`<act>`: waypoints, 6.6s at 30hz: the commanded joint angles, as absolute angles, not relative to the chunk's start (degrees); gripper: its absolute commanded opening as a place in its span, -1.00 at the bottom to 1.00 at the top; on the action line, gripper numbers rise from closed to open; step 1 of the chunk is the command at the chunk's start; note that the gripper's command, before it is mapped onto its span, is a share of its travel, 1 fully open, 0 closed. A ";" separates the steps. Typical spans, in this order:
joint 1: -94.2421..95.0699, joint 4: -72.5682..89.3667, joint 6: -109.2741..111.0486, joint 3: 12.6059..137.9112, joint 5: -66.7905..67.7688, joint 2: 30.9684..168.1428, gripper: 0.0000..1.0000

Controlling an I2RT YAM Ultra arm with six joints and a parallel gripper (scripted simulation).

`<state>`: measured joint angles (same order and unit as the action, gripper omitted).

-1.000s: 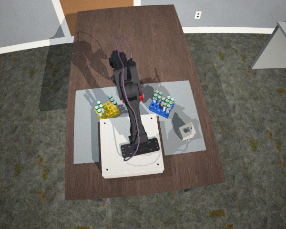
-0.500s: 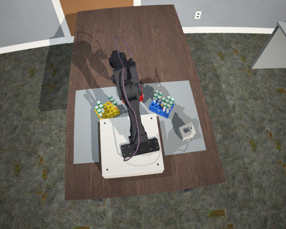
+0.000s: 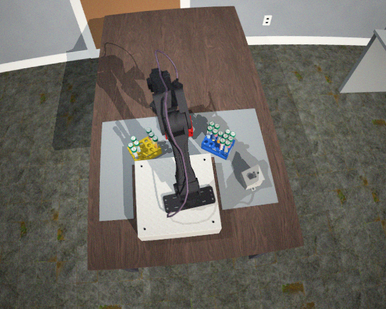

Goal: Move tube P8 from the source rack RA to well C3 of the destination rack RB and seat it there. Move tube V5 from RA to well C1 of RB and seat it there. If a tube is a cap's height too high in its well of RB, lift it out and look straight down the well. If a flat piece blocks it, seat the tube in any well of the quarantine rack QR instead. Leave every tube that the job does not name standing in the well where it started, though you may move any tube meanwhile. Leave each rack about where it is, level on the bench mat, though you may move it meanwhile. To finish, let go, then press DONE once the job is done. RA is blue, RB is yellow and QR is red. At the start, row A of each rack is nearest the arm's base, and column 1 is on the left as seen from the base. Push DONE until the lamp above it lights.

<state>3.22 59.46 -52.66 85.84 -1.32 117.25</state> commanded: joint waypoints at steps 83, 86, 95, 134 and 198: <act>0.39 72.29 -58.36 90.55 -0.85 108.22 -0.40; -1.28 71.16 -62.30 85.61 -0.85 104.76 -0.40; -6.53 68.85 -74.12 74.45 -0.95 95.74 -0.40; -28.70 71.37 -55.81 84.22 -0.75 101.92 -0.40; -27.61 56.61 -57.85 71.55 -0.78 104.13 -0.40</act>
